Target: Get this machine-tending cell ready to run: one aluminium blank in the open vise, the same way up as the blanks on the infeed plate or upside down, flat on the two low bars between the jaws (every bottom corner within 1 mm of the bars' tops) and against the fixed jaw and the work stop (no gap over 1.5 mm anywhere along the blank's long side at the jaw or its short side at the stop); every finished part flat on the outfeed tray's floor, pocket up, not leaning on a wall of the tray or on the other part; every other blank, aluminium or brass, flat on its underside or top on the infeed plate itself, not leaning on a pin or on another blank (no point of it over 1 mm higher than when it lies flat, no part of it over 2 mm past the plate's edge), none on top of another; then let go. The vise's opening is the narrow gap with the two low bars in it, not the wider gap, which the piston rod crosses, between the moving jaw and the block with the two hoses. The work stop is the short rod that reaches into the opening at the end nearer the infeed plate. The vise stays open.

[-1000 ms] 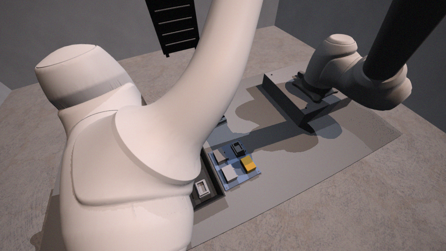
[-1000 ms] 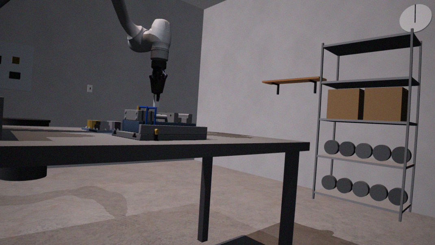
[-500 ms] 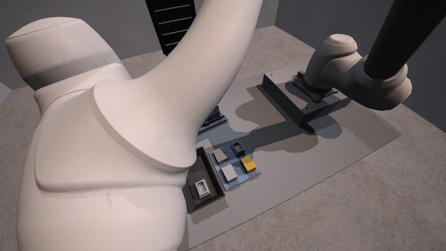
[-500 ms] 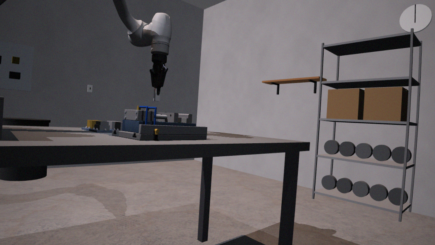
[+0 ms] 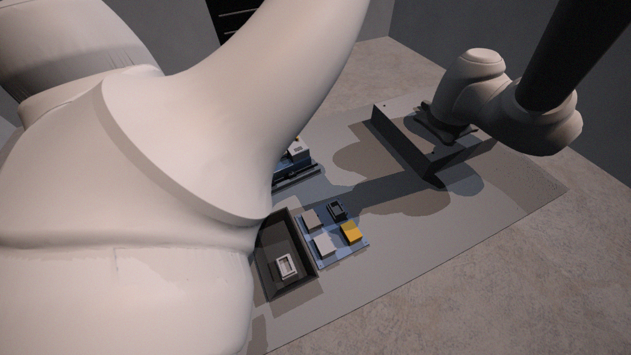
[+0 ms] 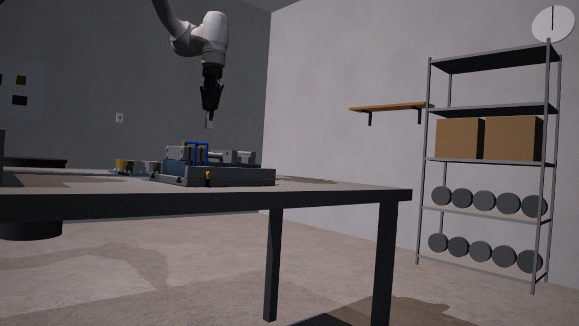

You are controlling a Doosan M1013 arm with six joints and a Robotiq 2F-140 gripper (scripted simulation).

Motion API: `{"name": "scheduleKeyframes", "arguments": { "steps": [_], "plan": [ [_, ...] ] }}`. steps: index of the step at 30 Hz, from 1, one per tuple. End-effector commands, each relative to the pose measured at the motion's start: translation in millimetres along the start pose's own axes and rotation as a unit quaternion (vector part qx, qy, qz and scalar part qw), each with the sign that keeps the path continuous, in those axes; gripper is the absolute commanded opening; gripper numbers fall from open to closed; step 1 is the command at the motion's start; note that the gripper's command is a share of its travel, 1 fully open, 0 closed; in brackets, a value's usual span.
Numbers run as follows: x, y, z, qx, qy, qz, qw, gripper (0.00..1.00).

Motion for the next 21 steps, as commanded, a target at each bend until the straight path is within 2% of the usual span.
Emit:
{"name": "scheduleKeyframes", "arguments": {
  "steps": [1, 6, 7, 9, 11, 12, 14, 21],
  "plan": [
    [-0.1, 0.0, 1.3, 0.0, 0.0, 0.0, 1.0, 0.0],
    [-0.3, -1.3, 1.7, 0.0, 0.0, 0.0, 1.0, 0.0],
    [-2.0, -8.8, 1.7, 0.0, 0.0, 0.0, 1.0, 0.0],
    [-11.3, -46.9, 1.6, 0.0, 0.0, 0.0, 1.0, 0.0],
    [-11.3, -46.9, 1.6, 0.0, 0.0, 0.0, 1.0, 0.0],
    [-20.9, -79.7, 1.5, 0.0, 0.0, 0.0, 1.0, 0.0],
    [-24.7, -91.4, 1.5, 0.0, 0.0, 0.0, 1.0, 0.0],
    [-57.9, -175.9, 1.4, 0.0, 0.0, 0.0, 1.0, 0.0]
  ]
}}
Point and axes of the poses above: the point where the finger pads meet when closed, its own z axis back along the fingers, its own y axis across the jaws, x = y × z, the point moved 4 cm from there along z, back along the fingers, and after that the axes turned 14 degrees about z, right-handed, at the moved point
